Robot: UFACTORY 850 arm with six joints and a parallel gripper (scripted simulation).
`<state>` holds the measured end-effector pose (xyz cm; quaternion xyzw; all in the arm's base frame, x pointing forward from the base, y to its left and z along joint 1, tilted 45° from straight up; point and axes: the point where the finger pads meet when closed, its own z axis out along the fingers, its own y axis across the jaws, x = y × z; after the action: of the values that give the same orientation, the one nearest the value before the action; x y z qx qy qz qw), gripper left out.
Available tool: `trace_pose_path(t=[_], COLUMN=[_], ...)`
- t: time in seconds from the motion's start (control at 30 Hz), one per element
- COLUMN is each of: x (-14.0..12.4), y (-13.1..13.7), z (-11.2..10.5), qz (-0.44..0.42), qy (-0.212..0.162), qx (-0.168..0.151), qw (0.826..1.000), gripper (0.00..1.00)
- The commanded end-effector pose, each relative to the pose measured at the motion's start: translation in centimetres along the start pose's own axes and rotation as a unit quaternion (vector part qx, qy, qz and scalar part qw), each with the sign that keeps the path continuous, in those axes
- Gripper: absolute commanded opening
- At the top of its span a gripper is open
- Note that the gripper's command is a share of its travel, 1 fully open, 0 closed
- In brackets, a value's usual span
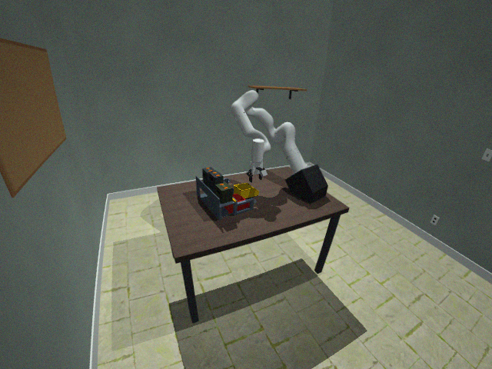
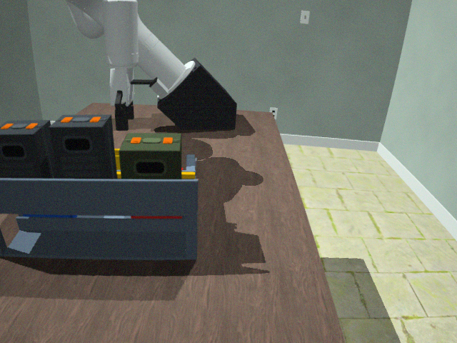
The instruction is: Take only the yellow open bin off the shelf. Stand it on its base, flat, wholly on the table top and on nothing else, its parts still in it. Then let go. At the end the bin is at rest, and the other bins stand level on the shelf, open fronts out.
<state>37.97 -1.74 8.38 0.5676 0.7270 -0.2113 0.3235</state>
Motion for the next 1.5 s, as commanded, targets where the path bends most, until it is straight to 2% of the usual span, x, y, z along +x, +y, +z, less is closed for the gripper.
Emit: trace_pose_path(t=[0.0, 0.83, 0.87, 1.4, 1.47], x=[0.0, 0.0, 0.0, 0.0, 0.0], y=[0.1, 0.1, 0.1, 0.1, 1.6], z=[0.1, 0.3, 0.3, 0.3, -0.1], qz=[0.000, 0.000, 0.000, 0.000, 0.000], qy=[0.000, 0.000, 0.000, 0.000, 0.000], qx=[-0.001, -0.001, -0.001, -0.001, -0.001], qw=[1.000, 1.000, 1.000, 1.000, 1.000], gripper=[1.00, 1.00, 0.33, 0.33, 0.33])
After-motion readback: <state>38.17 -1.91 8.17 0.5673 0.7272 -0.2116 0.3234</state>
